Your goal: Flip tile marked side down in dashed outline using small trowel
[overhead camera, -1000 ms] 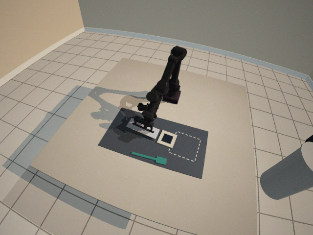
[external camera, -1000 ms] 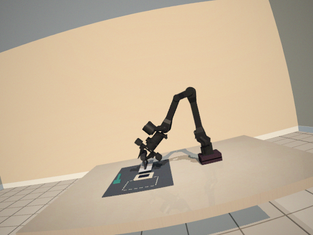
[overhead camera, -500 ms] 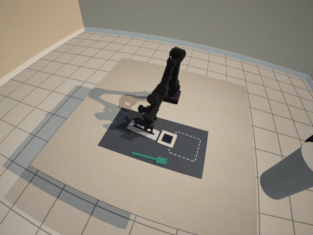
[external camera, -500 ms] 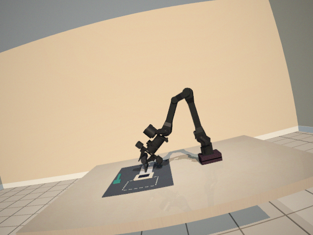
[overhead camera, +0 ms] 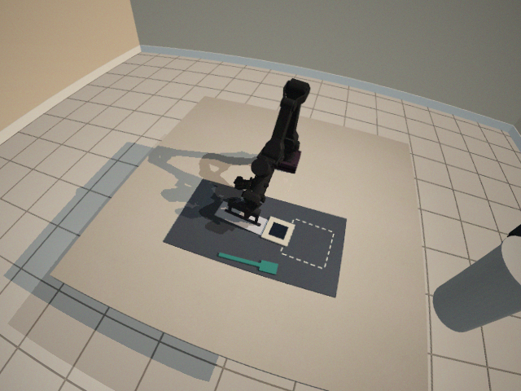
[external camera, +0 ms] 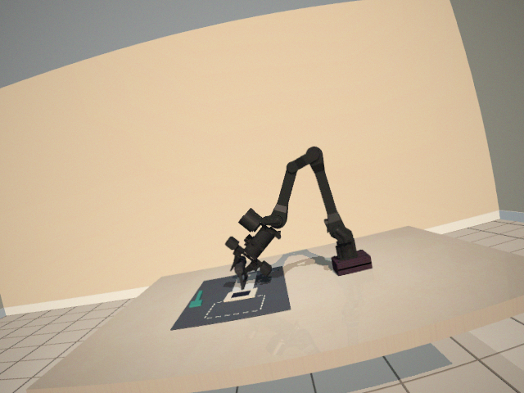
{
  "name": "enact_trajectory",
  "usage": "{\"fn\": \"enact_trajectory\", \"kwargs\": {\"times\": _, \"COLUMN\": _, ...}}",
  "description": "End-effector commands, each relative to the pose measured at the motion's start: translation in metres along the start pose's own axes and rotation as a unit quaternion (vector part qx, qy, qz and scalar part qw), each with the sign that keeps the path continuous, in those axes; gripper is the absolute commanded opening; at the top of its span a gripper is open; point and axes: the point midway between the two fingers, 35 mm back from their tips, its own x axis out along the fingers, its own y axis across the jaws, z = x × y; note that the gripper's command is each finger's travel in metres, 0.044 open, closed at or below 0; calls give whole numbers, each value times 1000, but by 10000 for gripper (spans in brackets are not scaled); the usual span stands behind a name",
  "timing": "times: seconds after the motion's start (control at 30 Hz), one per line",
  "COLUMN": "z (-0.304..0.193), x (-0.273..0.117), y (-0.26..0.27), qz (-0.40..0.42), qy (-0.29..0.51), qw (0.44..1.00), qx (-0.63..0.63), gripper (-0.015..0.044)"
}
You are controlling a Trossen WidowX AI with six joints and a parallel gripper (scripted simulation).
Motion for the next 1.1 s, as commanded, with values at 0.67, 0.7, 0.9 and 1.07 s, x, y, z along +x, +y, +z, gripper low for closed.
{"fn": "enact_trajectory", "kwargs": {"times": 0.67, "z": -29, "x": -5, "y": 5, "qz": 1, "qy": 16, "qw": 1000, "qx": 16, "gripper": 0}}
{"fn": "enact_trajectory", "kwargs": {"times": 0.7, "z": -28, "x": -6, "y": 6, "qz": 1, "qy": 24, "qw": 999, "qx": 24, "gripper": 0}}
{"fn": "enact_trajectory", "kwargs": {"times": 0.9, "z": -29, "x": -16, "y": 18, "qz": 1, "qy": 37, "qw": 999, "qx": 40, "gripper": 0}}
{"fn": "enact_trajectory", "kwargs": {"times": 1.07, "z": -36, "x": -25, "y": 29, "qz": 2, "qy": 37, "qw": 998, "qx": 41, "gripper": 0}}
